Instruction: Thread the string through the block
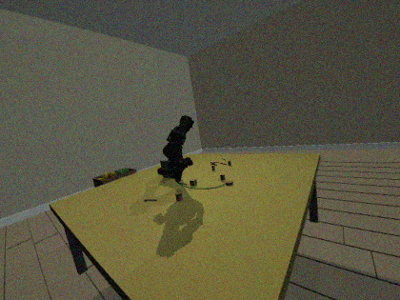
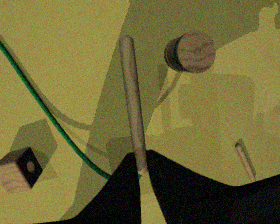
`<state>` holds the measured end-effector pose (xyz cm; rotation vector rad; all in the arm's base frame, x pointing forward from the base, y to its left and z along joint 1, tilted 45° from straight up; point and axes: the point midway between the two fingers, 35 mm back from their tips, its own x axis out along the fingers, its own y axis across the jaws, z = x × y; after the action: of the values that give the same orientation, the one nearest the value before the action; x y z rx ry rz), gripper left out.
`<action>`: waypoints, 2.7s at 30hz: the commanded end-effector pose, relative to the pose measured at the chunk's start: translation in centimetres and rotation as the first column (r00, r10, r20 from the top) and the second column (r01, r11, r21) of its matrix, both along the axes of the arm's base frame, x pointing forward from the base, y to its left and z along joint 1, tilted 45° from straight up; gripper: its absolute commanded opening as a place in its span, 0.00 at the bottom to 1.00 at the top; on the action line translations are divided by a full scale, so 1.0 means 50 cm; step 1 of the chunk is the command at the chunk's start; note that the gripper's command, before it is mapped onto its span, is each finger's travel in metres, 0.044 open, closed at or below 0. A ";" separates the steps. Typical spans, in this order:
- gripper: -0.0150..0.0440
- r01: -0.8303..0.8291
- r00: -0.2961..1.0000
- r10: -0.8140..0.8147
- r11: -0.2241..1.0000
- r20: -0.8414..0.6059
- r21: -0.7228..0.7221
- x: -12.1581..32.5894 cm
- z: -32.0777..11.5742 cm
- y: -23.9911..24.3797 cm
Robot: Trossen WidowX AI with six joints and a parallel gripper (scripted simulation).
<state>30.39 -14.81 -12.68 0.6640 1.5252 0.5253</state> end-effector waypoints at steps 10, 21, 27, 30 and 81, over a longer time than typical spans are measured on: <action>0.25 -0.330 0.888 0.329 0.943 0.320 -0.055 0.023 0.005 0.003; 0.25 -0.555 0.639 0.554 0.812 0.533 -0.180 0.040 0.008 0.007; 0.25 -0.642 0.458 0.642 0.717 0.615 -0.271 0.049 0.010 0.009; 0.25 -0.674 0.358 0.675 0.665 0.645 -0.321 0.054 0.011 0.011; 0.25 -0.713 -0.160 0.718 0.390 0.677 -0.583 0.087 -0.032 -0.039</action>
<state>34.78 -16.11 -14.06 -0.6841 0.5869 1.4976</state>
